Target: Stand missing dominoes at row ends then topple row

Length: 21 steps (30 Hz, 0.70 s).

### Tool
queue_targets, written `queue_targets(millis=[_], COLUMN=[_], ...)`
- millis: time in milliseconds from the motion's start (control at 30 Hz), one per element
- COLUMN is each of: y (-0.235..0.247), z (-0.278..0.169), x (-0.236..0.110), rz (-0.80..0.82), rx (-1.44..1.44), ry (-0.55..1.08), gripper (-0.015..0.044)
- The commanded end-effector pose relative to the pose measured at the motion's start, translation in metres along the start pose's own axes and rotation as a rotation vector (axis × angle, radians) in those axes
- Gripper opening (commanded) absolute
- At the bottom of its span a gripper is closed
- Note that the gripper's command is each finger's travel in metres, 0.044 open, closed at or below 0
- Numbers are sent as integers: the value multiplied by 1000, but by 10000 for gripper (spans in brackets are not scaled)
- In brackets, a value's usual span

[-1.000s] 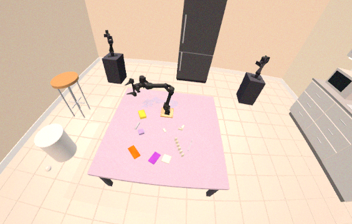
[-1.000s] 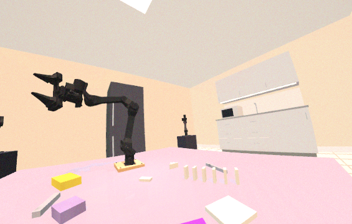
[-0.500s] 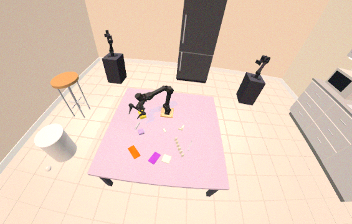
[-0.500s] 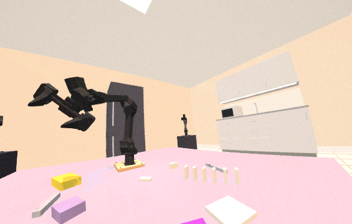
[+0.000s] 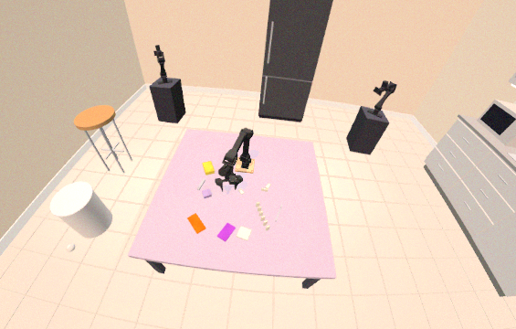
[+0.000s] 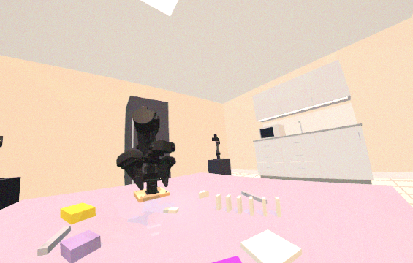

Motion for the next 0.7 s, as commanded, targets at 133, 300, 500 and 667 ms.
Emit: queue_targets(millis=[133,300,500,667], y=[98,104,106,111], z=[-29,-30,-39,-54], x=[14,13,41,72], rz=[136,139,139,139], rx=[-169,-179,-179,-179], ry=[361,376,376,376], gripper=[440,440,440,440])
Point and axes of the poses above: the point midway between the two fingers, 35 mm back from their tips, its own x axis out along the fingers, its own y axis across the jaws, z = x × y, the point moved 2 cm from there along -x, back along the fingers, and after that the axes turned 10 degrees about x, right-handed, at the moved point
